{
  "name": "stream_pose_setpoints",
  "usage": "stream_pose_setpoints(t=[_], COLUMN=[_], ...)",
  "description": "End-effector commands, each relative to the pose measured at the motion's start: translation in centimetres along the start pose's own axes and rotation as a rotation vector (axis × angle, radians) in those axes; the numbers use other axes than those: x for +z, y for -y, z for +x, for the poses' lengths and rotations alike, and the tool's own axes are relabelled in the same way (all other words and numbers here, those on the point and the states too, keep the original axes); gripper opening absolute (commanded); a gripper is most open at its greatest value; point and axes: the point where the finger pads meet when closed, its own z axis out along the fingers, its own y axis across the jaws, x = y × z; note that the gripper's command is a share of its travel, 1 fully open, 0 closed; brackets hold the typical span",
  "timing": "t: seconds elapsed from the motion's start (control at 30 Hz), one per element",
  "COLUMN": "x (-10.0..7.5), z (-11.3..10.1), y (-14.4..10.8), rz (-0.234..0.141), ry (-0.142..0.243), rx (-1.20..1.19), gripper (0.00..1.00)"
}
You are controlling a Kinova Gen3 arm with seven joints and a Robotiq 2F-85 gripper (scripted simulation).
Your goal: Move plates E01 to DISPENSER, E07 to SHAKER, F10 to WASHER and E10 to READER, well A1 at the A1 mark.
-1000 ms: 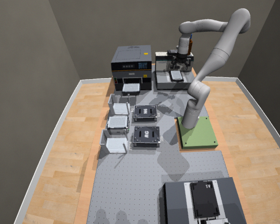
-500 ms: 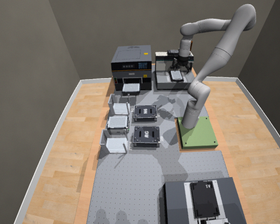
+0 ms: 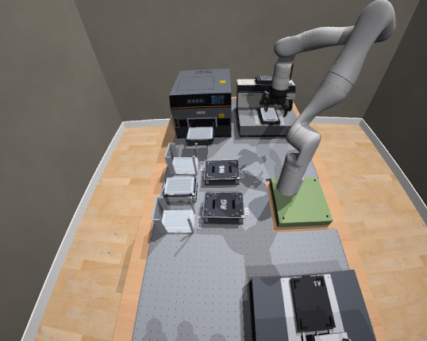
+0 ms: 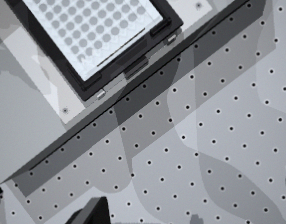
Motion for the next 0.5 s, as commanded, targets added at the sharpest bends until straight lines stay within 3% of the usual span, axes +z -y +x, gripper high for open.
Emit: stream_pose_setpoints(t=[0.0,0.33,0.47], x=[0.0,0.0,0.0], z=[-1.0,-3.3,-4.3], y=[0.6,1.9,2.8], rz=[-0.001,-0.001,-0.001], ry=[-0.004,-0.003,-0.004], rx=[0.02,0.02,0.155], gripper=[1.0,1.0,1.0])
